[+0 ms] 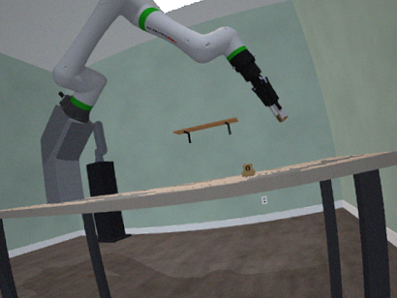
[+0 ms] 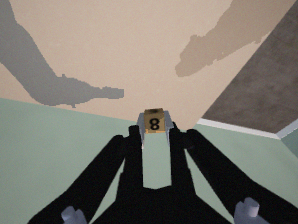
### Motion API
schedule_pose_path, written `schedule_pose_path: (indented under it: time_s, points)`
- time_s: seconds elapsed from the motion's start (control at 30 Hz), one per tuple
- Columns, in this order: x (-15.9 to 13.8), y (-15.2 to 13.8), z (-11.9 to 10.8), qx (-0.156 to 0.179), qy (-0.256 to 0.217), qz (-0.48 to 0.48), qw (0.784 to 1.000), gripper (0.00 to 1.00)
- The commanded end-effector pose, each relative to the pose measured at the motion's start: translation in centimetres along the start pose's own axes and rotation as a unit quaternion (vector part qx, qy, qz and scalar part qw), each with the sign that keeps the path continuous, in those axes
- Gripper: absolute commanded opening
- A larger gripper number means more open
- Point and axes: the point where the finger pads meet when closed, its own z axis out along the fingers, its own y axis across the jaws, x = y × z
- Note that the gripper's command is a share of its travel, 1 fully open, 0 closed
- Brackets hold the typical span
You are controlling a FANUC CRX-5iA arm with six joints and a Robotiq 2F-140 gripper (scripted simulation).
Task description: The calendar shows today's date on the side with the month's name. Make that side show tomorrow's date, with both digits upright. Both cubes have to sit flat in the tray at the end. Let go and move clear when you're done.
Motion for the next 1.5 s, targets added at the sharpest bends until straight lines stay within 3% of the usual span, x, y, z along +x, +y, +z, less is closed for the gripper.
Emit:
schedule_pose_path:
  time_s: [0.0,0.07,0.3,0.5,0.6,0.63,0.7,0.83,1.07,1.17,1.2,1.27,1.47]
  points:
    - [-1.0,0.1,0.0,0.006,-0.012,0.043,0.999,0.25]
    - [-2.4,0.2,-0.3,0.008,-0.029,0.115,0.993,0.25]
    - [-4.4,0.0,-0.7,0.008,-0.054,0.232,0.971,0.25]
    - [-6.0,-0.4,-1.1,0.005,-0.079,0.366,0.927,0.25]
    - [-6.1,-0.5,-1.2,0.005,-0.082,0.382,0.921,0.25]
    - [-6.5,-0.7,-1.3,0.003,-0.09,0.434,0.897,0.25]
    - [-6.7,-0.8,-1.4,0.002,-0.093,0.455,0.885,0.25]
    - [-7.0,-1.2,-1.6,0.0,-0.102,0.527,0.844,0.25]
    - [-6.9,-1.9,-1.9,-0.005,-0.114,0.651,0.751,0.25]
    - [-6.9,-2.0,-1.9,-0.005,-0.115,0.661,0.741,0.25]
    - [-6.6,-2.3,-2.0,-0.006,-0.118,0.705,0.699,0.25]
    - [-6.4,-2.4,-2.0,-0.006,-0.119,0.722,0.682,0.25]
    - [-5.3,-2.9,-2.0,-0.006,-0.122,0.806,0.579,0.25]
